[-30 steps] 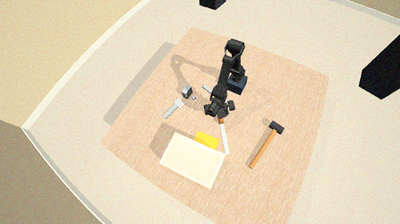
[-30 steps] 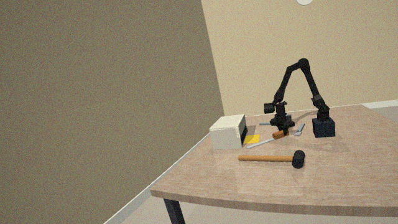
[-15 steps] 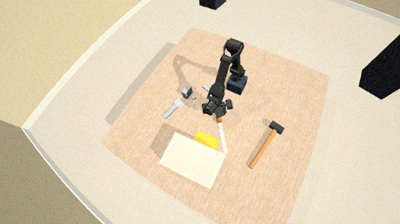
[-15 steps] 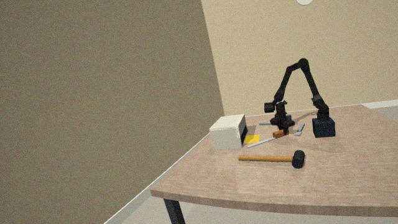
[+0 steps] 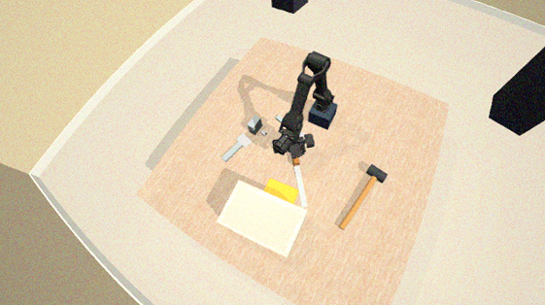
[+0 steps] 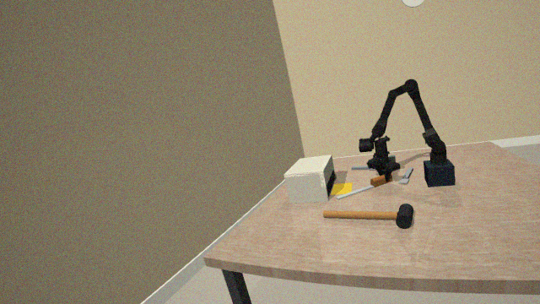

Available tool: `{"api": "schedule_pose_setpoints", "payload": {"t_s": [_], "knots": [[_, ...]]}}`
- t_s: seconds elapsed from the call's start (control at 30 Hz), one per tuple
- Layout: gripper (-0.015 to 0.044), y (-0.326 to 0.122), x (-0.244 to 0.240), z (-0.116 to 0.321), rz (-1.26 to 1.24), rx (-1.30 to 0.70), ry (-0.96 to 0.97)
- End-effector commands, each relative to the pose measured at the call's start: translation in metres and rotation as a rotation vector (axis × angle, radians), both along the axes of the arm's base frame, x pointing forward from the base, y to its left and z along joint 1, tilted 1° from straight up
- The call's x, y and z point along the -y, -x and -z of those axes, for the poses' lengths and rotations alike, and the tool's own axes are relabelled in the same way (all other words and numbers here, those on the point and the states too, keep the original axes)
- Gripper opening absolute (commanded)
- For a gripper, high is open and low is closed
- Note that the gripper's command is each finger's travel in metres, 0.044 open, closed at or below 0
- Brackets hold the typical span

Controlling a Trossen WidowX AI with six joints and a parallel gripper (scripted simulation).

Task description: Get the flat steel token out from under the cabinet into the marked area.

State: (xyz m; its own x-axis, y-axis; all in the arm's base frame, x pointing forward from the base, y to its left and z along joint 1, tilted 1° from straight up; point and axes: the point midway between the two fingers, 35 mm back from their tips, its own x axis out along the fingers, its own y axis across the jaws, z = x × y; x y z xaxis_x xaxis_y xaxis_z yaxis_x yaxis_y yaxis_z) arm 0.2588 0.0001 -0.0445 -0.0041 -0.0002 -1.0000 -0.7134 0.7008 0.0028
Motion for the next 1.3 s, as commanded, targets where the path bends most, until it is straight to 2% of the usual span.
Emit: {"api": "schedule_pose_setpoints", "payload": {"t_s": [0.0, 1.27], "knots": [[0.0, -0.002, 0.005, -0.001, 0.002, 0.004, 0.002], [0.0, -0.003, 0.044, -0.001, 0.002, 0.004, 0.005]]}}
